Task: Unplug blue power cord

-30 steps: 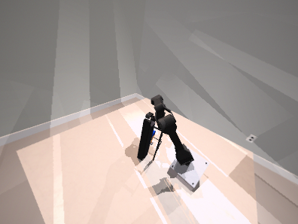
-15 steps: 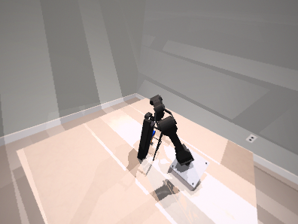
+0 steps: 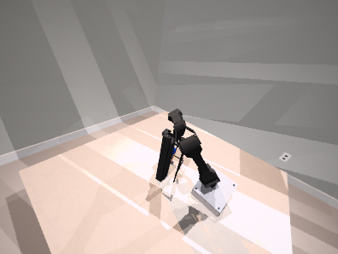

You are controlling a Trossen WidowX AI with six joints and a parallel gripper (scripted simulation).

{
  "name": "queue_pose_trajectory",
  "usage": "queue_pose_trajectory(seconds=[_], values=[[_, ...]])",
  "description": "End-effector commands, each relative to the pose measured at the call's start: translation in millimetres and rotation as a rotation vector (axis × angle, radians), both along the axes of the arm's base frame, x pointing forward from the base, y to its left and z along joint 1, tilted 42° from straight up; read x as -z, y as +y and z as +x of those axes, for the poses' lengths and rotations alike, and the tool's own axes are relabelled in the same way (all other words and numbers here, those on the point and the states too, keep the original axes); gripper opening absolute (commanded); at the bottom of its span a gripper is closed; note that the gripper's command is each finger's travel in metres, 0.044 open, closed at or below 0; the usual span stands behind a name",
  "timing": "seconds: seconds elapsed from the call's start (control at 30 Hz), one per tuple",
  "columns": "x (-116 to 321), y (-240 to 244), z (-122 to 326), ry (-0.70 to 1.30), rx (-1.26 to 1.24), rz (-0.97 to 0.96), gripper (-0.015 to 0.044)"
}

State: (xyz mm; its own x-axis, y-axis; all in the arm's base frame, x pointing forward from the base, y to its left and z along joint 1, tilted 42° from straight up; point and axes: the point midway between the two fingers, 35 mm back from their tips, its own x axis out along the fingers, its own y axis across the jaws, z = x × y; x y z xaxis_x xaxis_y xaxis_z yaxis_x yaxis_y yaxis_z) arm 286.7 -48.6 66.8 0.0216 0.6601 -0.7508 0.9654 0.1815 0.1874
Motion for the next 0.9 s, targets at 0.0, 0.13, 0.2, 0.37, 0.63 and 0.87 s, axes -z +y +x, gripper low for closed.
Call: queue_pose_trajectory(seconds=[0.0, 0.13, 0.2, 0.37, 0.63, 0.87], values=[[-0.9, 2.1, -1.2, 0.005, 0.006, 0.003, 0.0160], [2.1, 4.7, -1.0, 0.005, 0.006, 0.004, 0.0160], [4.5, 6.8, -0.9, 0.005, 0.006, 0.004, 0.0160], [5.7, 7.9, -0.9, 0.003, 0.000, 0.002, 0.0134], [5.7, 7.9, -0.9, 0.003, 0.000, 0.002, 0.0022], [7.1, 6.0, 0.1, 0.003, 0.000, 0.001, 0.0000]])
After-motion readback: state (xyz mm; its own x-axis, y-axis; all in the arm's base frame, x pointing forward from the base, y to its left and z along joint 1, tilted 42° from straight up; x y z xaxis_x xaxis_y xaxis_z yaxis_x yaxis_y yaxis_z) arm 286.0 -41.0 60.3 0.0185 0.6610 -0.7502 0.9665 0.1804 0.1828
